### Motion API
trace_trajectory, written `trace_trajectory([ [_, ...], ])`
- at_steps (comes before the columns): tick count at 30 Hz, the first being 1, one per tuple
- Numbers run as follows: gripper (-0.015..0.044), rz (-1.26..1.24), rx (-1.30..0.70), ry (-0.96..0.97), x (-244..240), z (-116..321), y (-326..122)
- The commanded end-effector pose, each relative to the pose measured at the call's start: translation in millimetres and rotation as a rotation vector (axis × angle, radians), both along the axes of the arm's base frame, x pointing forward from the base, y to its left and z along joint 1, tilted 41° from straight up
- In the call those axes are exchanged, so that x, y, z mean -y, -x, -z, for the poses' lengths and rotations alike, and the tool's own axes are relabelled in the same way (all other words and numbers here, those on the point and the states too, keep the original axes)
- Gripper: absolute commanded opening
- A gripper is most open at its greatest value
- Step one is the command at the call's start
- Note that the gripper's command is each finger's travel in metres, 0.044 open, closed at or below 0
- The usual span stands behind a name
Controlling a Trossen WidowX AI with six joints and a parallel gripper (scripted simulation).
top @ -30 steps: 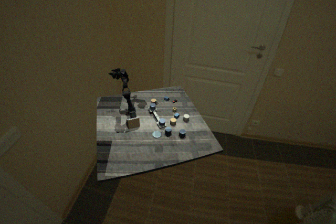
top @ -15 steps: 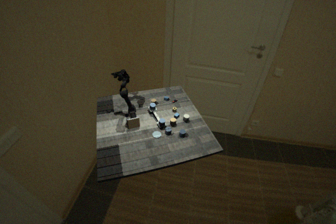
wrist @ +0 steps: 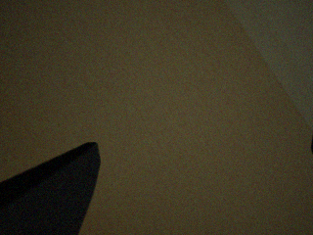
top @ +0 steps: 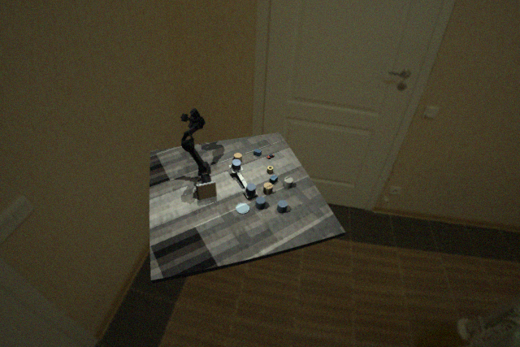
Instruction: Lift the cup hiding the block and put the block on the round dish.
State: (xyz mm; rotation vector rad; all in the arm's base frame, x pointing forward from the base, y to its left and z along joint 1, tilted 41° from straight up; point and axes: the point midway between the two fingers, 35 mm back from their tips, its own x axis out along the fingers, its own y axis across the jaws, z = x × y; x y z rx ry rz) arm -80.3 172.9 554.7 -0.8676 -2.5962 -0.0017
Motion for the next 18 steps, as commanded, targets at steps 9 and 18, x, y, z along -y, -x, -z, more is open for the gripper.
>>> trace_trajectory([
  [9,0.0440,0.176,-0.168,0.285,-59.1,36.2,-62.6],
  [18,0.0440,0.308,-0.336,0.476,-85.3,68.6,-118.6],
])
